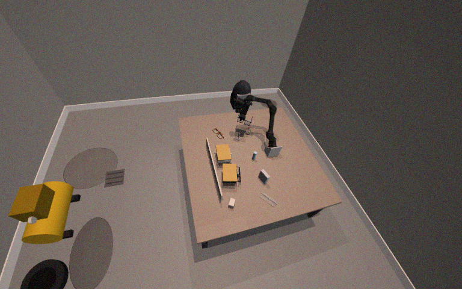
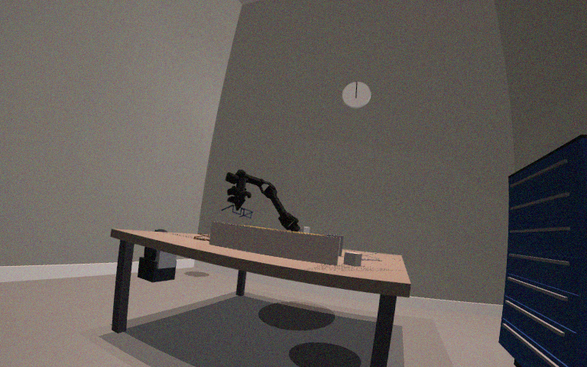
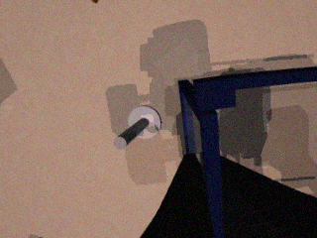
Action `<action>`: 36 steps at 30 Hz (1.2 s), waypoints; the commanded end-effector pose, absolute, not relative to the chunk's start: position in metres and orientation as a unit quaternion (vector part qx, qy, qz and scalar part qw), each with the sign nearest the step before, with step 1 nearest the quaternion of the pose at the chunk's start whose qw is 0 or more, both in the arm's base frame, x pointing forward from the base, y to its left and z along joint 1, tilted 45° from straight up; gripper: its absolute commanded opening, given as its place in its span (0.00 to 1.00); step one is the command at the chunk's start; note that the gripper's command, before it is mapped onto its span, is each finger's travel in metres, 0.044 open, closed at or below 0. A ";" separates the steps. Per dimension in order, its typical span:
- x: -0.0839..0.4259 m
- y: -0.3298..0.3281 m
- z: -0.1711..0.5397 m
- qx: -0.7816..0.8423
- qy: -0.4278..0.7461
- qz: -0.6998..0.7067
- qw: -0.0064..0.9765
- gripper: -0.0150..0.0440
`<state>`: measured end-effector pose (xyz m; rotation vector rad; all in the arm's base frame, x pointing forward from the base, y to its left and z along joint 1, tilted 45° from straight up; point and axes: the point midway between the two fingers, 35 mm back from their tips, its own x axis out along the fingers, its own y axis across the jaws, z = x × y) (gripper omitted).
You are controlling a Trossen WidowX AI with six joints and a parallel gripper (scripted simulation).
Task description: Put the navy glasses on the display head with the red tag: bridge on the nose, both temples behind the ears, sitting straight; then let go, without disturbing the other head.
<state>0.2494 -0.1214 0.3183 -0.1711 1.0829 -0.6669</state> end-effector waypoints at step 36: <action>0.150 -0.066 0.289 -0.565 0.450 0.093 0.686 0.25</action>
